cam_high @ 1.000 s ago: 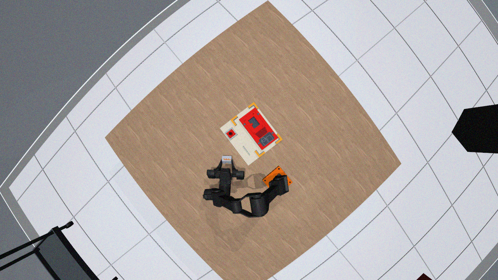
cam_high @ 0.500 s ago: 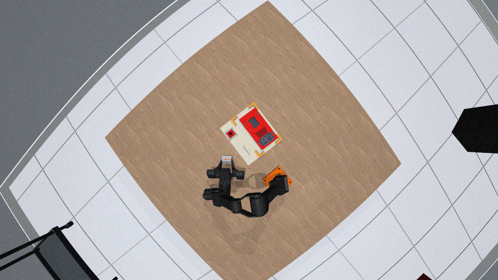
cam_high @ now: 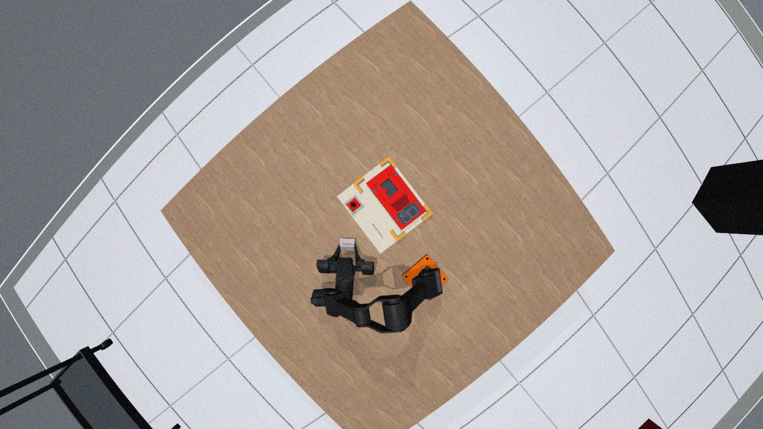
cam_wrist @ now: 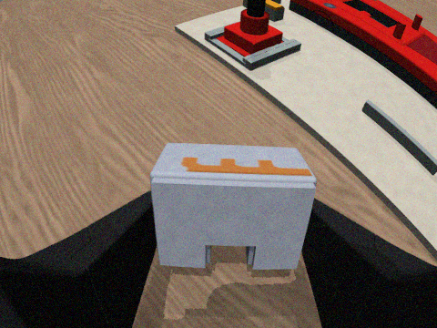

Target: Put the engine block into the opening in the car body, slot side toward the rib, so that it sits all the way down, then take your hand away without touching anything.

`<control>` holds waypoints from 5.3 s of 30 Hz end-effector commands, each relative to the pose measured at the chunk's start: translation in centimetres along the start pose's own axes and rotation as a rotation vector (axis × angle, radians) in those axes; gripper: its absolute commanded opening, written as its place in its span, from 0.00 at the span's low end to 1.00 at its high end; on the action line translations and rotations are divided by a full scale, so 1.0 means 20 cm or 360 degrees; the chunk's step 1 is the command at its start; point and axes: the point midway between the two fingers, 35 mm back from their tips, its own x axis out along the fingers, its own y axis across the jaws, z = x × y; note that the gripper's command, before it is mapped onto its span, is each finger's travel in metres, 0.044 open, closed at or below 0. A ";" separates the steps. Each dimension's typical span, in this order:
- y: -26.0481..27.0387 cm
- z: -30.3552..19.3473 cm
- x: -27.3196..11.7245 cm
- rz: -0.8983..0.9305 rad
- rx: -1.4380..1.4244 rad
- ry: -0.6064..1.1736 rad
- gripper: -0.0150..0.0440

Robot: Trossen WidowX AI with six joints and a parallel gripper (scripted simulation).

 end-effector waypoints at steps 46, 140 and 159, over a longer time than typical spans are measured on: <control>0.00 0.04 -0.20 -0.0002 -0.0023 0.0008 1.00; -0.02 0.19 -0.14 0.1661 -0.3807 0.0721 1.00; 0.01 0.27 -0.16 0.2414 -0.4368 0.0024 1.00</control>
